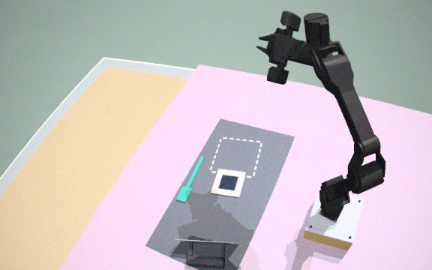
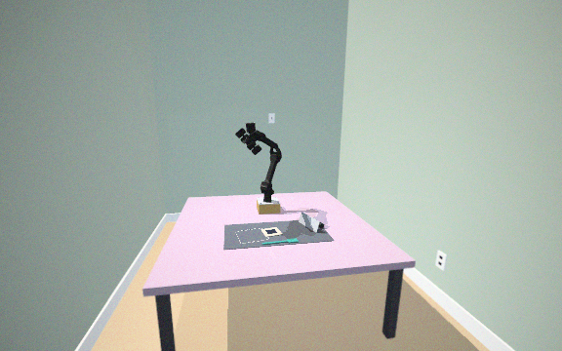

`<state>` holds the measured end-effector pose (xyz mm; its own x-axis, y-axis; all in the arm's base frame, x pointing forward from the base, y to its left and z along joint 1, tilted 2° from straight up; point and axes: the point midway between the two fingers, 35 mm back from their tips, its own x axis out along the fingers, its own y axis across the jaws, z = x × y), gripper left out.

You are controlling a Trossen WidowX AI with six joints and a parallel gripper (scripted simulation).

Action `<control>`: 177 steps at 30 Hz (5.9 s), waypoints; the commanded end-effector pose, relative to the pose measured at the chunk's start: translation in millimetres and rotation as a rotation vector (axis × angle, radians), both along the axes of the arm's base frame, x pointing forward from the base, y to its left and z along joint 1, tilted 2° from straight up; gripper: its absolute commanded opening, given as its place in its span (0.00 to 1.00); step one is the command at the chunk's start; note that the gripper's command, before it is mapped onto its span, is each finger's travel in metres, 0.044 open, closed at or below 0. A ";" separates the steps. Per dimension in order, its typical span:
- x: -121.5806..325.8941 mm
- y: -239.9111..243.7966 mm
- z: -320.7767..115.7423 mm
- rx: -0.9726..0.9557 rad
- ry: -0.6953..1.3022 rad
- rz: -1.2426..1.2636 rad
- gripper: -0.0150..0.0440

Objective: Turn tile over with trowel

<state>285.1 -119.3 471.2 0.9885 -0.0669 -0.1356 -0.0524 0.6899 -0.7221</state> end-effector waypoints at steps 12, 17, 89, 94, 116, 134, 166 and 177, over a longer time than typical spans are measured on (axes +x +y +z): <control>66.5 58.3 -80.7 0.074 0.241 0.203 0.42; 80.7 85.3 -110.1 0.051 0.330 0.268 0.42; -46.1 386.0 -389.9 -0.831 1.202 1.117 0.42; -47.5 388.2 -397.5 -0.835 1.205 1.117 0.42; -46.4 385.9 -423.2 -0.844 1.210 1.117 0.42; -44.8 383.2 -428.0 -0.844 1.210 1.116 0.42; -44.8 383.2 -428.0 -0.844 1.210 1.116 0.42; -44.8 383.2 -428.0 -0.844 1.210 1.116 0.42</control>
<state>239.8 265.2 45.7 0.0152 0.0586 -0.9982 -0.8653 -0.4995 -0.0425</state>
